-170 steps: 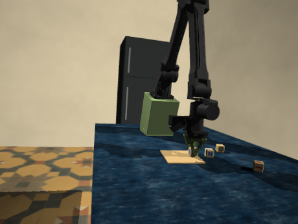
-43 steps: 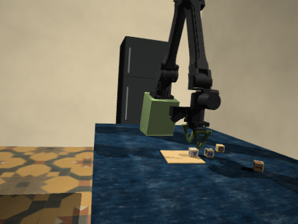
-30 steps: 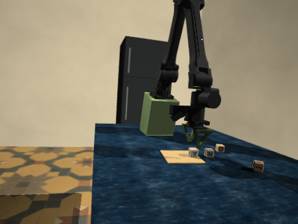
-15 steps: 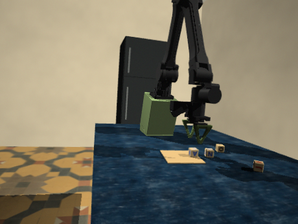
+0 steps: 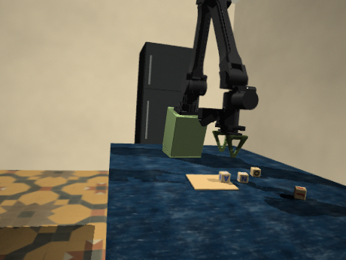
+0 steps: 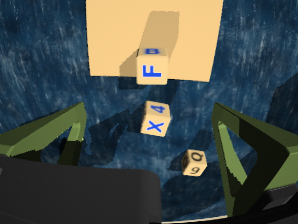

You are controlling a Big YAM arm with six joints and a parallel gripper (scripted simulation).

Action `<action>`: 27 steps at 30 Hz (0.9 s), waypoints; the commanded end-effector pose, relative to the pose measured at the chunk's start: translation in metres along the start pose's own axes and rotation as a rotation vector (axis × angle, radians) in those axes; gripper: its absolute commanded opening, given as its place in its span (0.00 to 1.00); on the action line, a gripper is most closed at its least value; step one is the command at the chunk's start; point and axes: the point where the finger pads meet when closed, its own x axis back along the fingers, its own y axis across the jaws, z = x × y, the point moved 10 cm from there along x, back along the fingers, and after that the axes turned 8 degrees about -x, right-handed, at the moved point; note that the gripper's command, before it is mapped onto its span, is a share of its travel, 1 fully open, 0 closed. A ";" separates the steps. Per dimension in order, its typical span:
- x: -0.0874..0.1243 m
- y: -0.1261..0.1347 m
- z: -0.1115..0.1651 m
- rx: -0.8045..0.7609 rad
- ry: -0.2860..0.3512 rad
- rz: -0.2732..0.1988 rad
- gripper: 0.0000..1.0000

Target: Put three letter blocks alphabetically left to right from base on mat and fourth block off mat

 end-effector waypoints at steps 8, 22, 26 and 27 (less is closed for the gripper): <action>-0.001 0.000 0.005 0.003 -0.002 0.001 1.00; 0.001 0.040 0.040 0.199 -0.001 -0.005 1.00; 0.000 0.078 0.093 0.454 0.001 -0.009 1.00; 0.001 0.087 0.109 0.517 0.001 -0.011 1.00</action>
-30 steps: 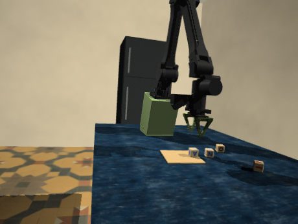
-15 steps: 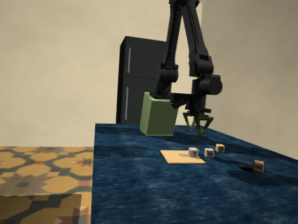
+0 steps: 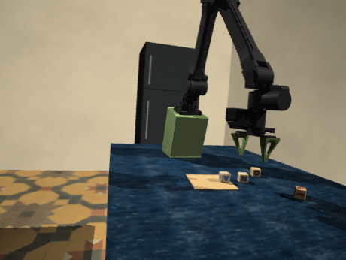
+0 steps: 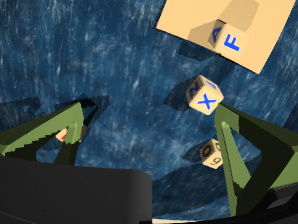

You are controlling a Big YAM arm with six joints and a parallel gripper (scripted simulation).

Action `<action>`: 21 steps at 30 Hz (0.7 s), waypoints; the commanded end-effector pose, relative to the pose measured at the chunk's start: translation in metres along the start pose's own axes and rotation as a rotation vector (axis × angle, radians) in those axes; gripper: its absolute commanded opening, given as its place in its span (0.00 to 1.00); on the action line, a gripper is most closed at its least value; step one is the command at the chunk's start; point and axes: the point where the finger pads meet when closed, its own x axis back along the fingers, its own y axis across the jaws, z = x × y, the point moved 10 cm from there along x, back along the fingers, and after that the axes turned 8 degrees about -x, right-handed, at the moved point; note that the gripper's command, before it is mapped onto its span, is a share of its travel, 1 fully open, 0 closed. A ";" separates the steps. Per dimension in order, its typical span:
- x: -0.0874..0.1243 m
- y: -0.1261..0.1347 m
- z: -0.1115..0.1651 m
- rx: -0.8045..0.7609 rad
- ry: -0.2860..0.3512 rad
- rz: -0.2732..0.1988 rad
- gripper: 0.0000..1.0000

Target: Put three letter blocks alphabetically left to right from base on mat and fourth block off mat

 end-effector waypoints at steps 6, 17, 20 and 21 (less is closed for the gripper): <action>-0.002 0.105 0.111 0.548 0.011 -0.021 1.00; -0.012 0.105 0.109 0.667 0.009 0.015 0.63; -0.011 0.105 0.113 0.673 0.011 0.009 0.63; -0.011 0.104 0.117 0.680 0.013 0.008 0.63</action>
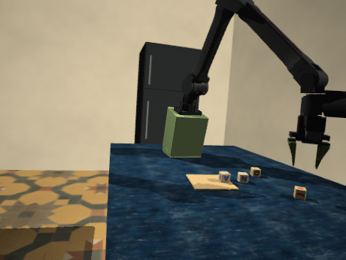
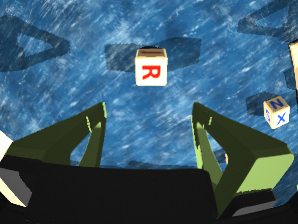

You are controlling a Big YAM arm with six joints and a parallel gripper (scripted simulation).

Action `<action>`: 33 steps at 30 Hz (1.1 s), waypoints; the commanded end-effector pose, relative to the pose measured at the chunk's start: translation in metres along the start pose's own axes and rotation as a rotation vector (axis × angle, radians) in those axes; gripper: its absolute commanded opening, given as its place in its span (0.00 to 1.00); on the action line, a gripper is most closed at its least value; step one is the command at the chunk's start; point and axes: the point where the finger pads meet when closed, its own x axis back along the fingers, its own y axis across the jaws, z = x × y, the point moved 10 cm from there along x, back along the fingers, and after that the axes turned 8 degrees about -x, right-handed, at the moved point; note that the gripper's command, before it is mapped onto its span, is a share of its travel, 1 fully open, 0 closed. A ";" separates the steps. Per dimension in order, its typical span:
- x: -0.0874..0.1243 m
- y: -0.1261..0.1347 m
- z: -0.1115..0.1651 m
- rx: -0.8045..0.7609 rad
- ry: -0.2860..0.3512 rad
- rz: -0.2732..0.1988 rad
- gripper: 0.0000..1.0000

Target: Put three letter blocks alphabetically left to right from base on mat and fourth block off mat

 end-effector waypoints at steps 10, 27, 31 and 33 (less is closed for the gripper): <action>-0.005 0.005 0.001 0.029 -0.001 0.005 0.63; -0.005 0.005 0.001 0.029 -0.001 0.005 0.63; -0.005 0.005 0.001 0.028 -0.002 0.001 0.63; -0.005 0.006 0.001 0.028 -0.004 -0.003 0.63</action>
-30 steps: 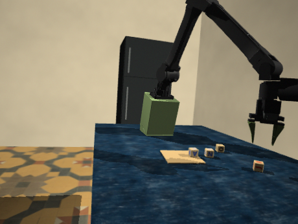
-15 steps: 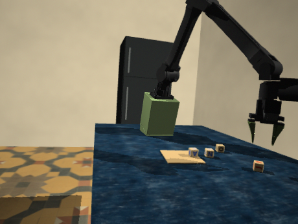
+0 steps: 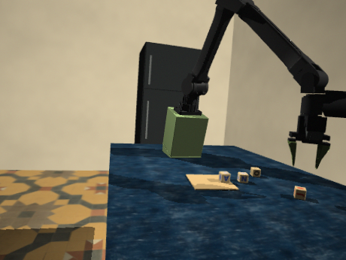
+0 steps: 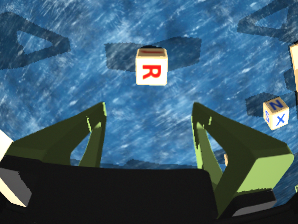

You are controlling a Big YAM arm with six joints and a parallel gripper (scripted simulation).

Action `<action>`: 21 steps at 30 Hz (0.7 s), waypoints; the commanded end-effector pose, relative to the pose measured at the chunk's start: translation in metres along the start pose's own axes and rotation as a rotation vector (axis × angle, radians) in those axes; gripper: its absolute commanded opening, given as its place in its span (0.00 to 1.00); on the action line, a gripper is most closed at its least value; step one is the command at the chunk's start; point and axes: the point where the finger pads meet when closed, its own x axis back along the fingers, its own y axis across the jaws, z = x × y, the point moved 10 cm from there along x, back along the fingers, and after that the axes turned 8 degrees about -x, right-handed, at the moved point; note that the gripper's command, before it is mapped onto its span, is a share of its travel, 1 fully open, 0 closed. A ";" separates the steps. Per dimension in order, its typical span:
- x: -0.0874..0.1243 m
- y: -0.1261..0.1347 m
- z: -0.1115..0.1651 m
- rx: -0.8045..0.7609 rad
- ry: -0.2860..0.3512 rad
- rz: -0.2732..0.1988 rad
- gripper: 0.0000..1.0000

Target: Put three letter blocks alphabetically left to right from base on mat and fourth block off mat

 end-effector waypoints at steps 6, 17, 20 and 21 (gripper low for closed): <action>-0.008 0.007 -0.002 0.013 -0.008 -0.009 0.63; -0.017 0.010 -0.008 0.005 -0.014 -0.020 0.63; -0.021 0.011 -0.010 0.002 -0.017 -0.025 0.63; -0.022 0.012 -0.011 0.001 -0.018 -0.027 0.63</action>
